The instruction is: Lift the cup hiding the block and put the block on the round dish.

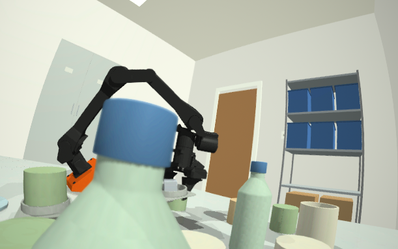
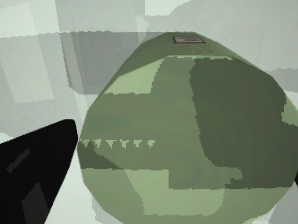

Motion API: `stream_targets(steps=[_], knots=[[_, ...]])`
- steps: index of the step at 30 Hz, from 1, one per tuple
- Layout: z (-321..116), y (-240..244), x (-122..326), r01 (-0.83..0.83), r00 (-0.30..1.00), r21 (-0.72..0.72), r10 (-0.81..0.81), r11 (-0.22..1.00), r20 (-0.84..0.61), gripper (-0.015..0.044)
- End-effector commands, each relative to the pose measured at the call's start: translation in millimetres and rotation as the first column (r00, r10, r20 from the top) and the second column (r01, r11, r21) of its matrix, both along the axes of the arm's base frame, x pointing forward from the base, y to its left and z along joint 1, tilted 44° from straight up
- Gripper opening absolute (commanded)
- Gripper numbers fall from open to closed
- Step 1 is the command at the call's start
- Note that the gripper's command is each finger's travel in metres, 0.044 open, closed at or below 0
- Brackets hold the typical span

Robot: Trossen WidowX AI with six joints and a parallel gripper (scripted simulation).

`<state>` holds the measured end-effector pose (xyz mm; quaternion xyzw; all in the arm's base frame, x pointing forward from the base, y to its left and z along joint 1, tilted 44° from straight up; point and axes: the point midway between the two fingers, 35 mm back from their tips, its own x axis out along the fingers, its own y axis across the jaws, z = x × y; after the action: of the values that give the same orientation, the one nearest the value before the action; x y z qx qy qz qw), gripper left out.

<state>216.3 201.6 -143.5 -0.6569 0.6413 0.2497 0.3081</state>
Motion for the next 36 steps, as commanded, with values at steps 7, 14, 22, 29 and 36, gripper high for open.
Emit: stream_targets(steps=[7, 14, 22, 29, 36], knots=[[29, 29, -1, -0.003, 1.0, 0.015, 0.002, 1.0, 0.011, 0.0414], [53, 26, 20, 0.07, 0.992, 0.027, -0.072, 0.997, 0.1, 0.026], [106, 12, 62, 0.235, 0.939, 0.083, -0.249, 0.968, 0.237, 0.026], [142, -9, 88, 0.33, 0.881, 0.099, -0.344, 0.939, 0.325, 0.026], [145, -15, 92, 0.344, 0.87, 0.101, -0.357, 0.934, 0.339, 0.026]])
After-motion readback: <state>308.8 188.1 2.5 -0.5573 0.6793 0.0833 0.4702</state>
